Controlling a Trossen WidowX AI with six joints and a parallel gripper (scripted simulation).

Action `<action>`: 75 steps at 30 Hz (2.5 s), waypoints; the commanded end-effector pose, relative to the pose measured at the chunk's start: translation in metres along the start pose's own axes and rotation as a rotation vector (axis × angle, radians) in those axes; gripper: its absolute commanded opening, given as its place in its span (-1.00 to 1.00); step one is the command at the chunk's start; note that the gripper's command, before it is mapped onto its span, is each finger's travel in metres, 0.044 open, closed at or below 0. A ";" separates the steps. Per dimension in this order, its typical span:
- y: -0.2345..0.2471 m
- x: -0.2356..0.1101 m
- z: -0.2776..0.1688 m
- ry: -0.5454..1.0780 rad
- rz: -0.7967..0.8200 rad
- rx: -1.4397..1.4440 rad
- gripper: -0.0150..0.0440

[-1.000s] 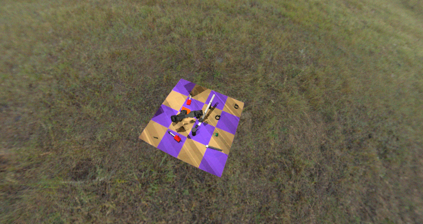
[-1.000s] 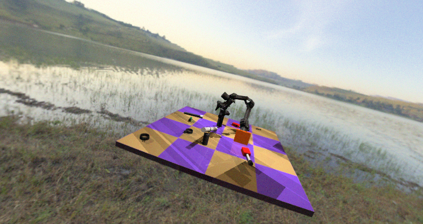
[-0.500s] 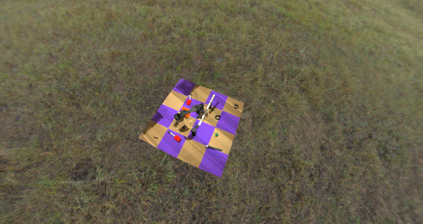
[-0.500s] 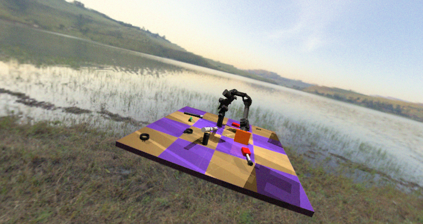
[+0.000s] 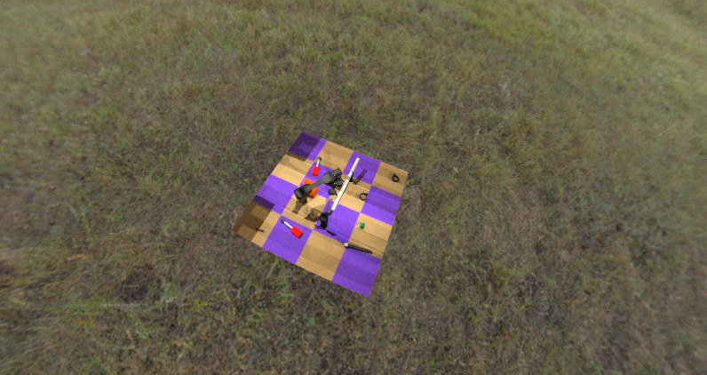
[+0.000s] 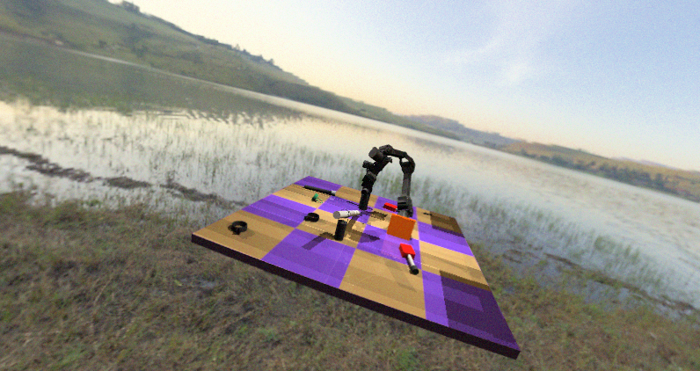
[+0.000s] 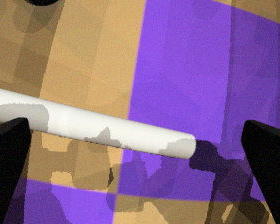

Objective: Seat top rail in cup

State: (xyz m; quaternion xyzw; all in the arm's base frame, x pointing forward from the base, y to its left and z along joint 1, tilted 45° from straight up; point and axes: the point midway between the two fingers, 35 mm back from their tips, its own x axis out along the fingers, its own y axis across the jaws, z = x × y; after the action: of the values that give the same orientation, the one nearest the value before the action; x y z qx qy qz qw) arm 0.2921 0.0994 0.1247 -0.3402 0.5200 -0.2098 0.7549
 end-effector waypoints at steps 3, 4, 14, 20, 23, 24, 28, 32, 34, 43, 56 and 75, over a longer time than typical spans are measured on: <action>0.011 0.030 -0.004 0.146 0.043 -0.409 1.00; 0.013 0.037 -0.006 0.177 0.063 -0.510 1.00; 0.033 0.094 -0.025 0.370 0.379 -1.327 1.00; 0.033 0.094 -0.025 0.370 0.379 -1.327 1.00; 0.033 0.094 -0.025 0.370 0.379 -1.327 1.00; 0.033 0.094 -0.025 0.370 0.379 -1.327 1.00; 0.034 0.110 -0.032 0.370 0.378 -1.327 1.00; 0.035 0.125 -0.041 0.370 0.377 -1.327 1.00; 0.035 0.126 -0.041 0.370 0.377 -1.327 1.00; 0.035 0.139 -0.049 0.371 0.376 -1.327 1.00; 0.037 0.158 -0.057 0.370 0.376 -1.327 1.00; 0.038 0.185 -0.072 0.372 0.375 -1.327 1.00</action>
State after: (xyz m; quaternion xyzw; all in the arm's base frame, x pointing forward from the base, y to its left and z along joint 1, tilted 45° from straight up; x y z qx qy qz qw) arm 0.2950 -0.0153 -0.0347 -0.5906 0.7063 0.2291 0.3161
